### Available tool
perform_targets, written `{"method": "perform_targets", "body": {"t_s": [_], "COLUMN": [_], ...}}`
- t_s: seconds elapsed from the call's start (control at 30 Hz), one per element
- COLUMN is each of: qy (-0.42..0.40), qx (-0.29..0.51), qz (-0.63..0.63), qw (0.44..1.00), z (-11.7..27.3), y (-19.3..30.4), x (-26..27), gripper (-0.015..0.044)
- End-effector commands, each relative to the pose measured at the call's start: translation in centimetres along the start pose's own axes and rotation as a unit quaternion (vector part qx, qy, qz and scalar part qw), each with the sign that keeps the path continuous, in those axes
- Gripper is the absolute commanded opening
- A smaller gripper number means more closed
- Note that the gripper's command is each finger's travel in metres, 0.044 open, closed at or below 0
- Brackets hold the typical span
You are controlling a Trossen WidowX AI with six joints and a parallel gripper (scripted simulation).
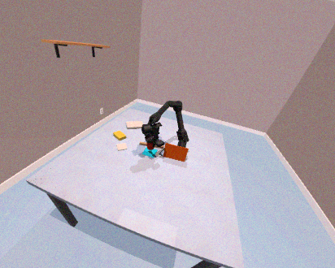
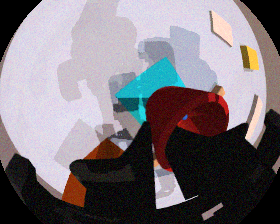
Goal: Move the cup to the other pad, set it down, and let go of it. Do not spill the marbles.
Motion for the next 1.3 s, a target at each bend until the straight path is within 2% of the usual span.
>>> {"method": "perform_targets", "body": {"t_s": [0.0, 0.67, 1.27], "qy": [-0.001, -0.001, -0.003], "qx": [0.005, 0.006, 0.003], "qz": [0.004, 0.003, 0.0], "qw": [1.0, 1.0, 1.0], "z": [-1.0, -4.2, -3.9], "y": [0.0, 0.1, 0.0], "x": [0.1, 0.2, 0.1], "gripper": [0.0, 0.0, 0.0]}}
Point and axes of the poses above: the point midway between the two fingers, 35 mm back from their tips, its own z axis back along the fingers, its own x axis across the jaws, y = z × x, the point moved 7 cm from there along z, back along the fingers, and after that the axes turned 7 degrees about -z, right-handed, at the moved point
